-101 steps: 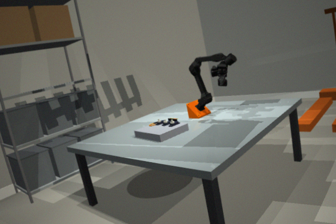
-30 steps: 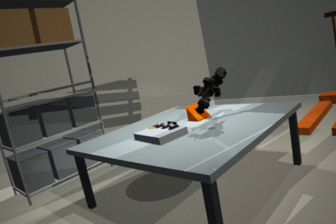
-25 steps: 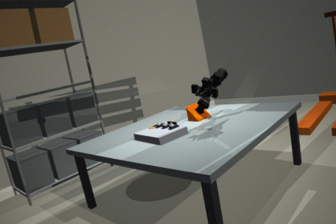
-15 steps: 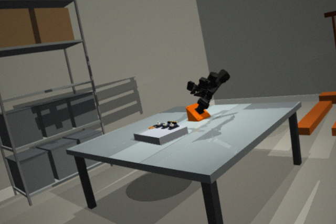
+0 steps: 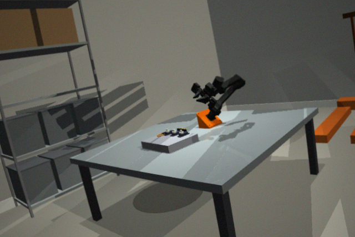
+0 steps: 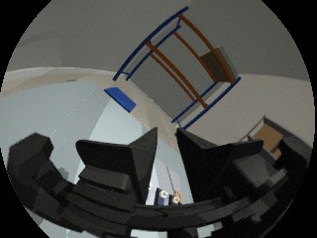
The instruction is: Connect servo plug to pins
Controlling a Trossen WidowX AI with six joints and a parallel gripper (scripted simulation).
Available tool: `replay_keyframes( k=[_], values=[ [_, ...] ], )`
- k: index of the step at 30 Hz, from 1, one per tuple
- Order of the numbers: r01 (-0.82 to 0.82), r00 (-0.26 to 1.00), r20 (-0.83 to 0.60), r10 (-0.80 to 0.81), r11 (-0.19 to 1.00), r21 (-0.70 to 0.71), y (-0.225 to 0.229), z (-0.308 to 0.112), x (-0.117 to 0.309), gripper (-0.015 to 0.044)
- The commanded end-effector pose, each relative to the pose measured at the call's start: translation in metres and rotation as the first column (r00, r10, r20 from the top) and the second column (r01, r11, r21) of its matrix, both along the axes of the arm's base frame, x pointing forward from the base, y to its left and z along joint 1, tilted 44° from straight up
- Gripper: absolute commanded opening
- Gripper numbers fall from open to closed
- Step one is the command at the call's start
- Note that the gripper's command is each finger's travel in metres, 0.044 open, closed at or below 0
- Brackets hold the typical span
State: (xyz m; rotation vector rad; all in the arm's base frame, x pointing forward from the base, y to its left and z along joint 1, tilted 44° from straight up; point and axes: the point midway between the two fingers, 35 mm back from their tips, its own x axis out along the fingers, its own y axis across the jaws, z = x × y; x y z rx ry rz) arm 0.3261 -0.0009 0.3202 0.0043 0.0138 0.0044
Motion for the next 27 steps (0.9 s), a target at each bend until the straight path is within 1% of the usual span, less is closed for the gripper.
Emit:
replay_keyframes(
  k=[1, 7, 14, 21, 27],
  values=[
    [-0.009, 0.994, -0.111, 0.005, 0.999, -0.039, -0.007, -0.017, 0.020, 0.0115],
    [-0.037, 0.950, -0.311, 0.016, 0.997, -0.061, -0.021, -0.051, 0.049, 0.0115],
    [-0.079, 0.849, -0.527, 0.046, 0.996, -0.041, -0.041, -0.096, 0.075, 0.0115],
    [-0.114, 0.703, -0.704, 0.103, 0.993, 0.032, -0.064, -0.145, 0.091, 0.0115],
    [-0.124, 0.557, -0.811, 0.178, 0.984, 0.131, -0.083, -0.187, 0.096, 0.0115]
  ],
)
